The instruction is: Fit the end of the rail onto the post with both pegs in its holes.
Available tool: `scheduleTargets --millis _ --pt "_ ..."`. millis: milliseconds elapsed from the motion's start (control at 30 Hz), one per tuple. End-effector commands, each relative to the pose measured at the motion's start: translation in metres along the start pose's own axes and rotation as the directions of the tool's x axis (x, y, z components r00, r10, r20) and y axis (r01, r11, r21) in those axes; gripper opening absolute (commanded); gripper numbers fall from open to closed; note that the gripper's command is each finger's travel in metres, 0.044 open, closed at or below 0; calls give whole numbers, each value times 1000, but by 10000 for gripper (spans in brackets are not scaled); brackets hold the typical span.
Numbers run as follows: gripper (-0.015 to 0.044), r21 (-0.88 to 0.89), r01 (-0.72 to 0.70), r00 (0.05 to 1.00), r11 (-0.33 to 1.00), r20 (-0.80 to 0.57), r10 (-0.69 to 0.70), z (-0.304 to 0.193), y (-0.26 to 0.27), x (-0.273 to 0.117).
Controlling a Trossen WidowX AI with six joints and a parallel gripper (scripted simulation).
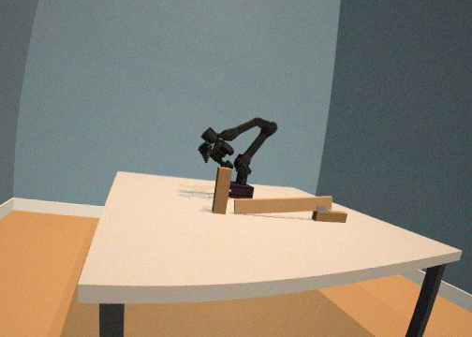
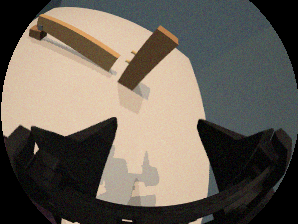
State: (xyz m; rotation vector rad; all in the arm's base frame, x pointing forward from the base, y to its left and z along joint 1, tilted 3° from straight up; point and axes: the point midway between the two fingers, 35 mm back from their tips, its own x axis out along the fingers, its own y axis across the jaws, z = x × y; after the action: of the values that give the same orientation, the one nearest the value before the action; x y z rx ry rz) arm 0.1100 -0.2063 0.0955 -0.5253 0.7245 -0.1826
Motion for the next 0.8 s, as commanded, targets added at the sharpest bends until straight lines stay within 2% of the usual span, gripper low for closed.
scheduleTargets --millis 0,33,300,600,667,767 --pt "426 -1 -3 1000 1000 0 3 0 0 0" --pt "440 -5 -11 1000 1000 -2 11 2 -1 1" --pt "440 -131 -207 978 970 -59 201 44 -14 32" --pt "440 -450 -399 899 799 -21 437 129 23 65" --pt "440 -474 -436 881 765 -51 471 136 28 71" --pt "440 -508 -543 823 669 -164 543 147 41 92"
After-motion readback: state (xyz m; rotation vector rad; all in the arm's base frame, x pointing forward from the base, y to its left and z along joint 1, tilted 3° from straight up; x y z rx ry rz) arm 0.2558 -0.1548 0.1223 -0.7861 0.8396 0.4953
